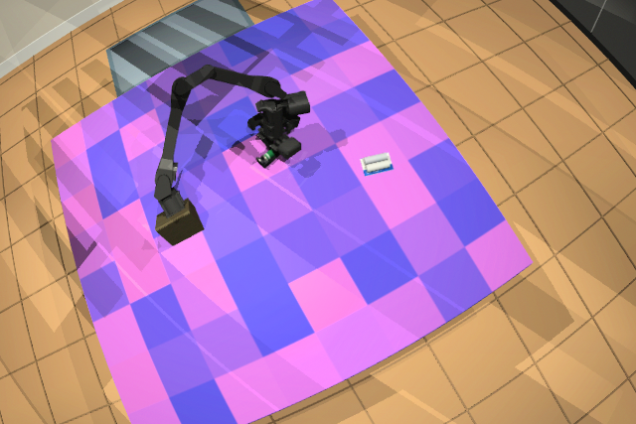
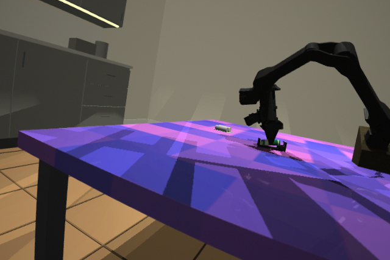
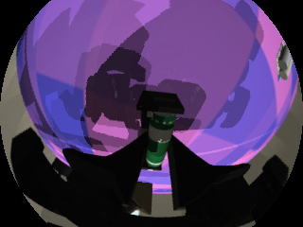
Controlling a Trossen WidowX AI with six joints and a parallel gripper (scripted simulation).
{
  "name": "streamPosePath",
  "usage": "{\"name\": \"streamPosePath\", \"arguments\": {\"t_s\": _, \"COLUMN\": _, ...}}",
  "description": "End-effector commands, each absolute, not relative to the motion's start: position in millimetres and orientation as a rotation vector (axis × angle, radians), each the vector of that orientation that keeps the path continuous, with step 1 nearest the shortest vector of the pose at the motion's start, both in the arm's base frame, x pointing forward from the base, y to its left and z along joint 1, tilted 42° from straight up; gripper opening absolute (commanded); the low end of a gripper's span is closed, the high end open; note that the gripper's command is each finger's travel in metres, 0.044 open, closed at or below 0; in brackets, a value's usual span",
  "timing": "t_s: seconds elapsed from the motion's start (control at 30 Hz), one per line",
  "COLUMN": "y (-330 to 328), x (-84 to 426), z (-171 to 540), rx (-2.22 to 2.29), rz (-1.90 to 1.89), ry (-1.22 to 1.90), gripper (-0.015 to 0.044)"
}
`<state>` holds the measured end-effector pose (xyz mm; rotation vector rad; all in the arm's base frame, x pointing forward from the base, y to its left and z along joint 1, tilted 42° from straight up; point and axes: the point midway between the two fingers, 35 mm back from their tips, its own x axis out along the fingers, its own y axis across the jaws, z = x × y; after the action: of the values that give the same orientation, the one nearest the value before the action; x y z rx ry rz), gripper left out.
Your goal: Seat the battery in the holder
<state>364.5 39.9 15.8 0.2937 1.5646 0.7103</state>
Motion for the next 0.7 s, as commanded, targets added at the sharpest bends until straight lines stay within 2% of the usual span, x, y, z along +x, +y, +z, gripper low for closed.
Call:
{"name": "streamPosePath", "arguments": {"t_s": 0.0, "y": 41.2, "x": 367.4, "z": 15.6, "rx": 0.301, "rz": 0.707, "ry": 1.538, "gripper": 0.0073}}
{"name": "streamPosePath", "arguments": {"t_s": 0.67, "y": 42.9, "x": 362.8, "z": 14.4, "rx": 0.321, "rz": 0.684, "ry": 1.468, "gripper": 0.0073}}
